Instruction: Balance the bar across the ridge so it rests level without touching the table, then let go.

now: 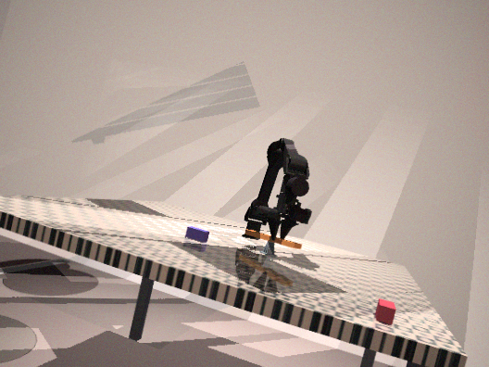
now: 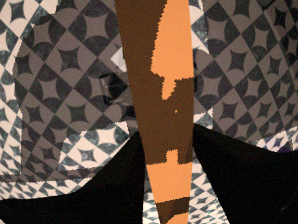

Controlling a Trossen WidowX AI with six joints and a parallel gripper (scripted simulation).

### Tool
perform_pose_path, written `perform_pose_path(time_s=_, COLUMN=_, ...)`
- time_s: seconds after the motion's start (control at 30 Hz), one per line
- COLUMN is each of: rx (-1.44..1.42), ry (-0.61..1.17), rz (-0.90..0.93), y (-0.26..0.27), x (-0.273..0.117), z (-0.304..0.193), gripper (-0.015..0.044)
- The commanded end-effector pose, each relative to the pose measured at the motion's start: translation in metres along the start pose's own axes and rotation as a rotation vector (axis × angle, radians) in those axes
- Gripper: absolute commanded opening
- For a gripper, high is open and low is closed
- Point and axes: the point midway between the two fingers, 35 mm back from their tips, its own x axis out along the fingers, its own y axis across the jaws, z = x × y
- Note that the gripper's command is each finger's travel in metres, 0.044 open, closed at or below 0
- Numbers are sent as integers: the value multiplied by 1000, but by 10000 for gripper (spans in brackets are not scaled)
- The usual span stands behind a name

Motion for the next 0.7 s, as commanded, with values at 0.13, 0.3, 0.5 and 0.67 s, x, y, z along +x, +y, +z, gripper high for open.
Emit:
perform_pose_path(time_s=0.13, rx=0, ry=-1, rz=0, y=0, x=1, z=0, gripper=0)
perform_pose_path(time_s=0.3, rx=0, ry=-1, rz=0, y=0, x=2, z=0, gripper=0)
perform_pose_path(time_s=0.5, rx=0, ry=-1, rz=0, y=0, x=2, z=0, gripper=0)
perform_pose_path(time_s=0.67, rx=0, ry=-1, rz=0, y=0, x=3, z=0, gripper=0)
